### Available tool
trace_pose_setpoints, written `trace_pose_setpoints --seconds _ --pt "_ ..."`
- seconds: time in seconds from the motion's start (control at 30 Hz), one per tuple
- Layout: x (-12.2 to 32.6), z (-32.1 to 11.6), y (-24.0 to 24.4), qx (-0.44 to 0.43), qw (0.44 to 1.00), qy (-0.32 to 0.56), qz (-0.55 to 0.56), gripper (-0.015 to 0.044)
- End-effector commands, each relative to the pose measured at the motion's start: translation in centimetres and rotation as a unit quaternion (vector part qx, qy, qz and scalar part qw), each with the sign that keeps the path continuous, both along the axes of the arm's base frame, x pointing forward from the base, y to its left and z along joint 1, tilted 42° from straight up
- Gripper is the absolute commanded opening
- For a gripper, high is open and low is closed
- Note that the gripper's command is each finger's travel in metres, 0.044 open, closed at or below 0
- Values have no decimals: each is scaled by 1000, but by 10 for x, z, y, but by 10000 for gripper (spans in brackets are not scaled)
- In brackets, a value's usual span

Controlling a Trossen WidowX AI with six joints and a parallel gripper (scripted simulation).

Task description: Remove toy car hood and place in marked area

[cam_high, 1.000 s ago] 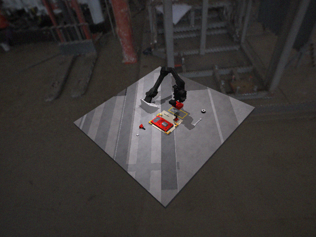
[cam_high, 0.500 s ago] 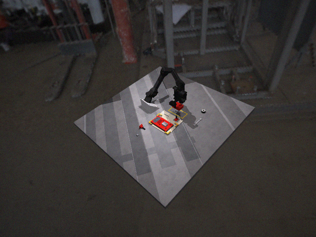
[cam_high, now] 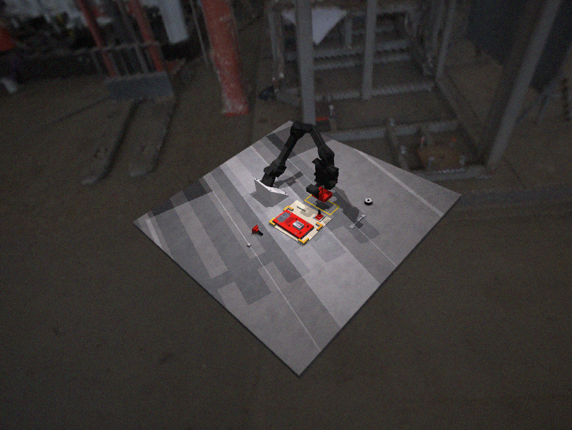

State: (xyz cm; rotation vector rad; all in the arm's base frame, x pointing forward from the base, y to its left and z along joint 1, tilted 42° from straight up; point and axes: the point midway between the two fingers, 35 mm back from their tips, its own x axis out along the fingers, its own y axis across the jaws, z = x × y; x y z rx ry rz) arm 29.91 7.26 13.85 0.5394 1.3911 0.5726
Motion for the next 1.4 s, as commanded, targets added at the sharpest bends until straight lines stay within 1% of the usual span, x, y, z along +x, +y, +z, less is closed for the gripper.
trace_pose_setpoints --seconds 0.0,1.37 --pt "-2 -4 4 3 1000 6 1 0" --pt "-2 -28 27 5 1000 5 1 0"
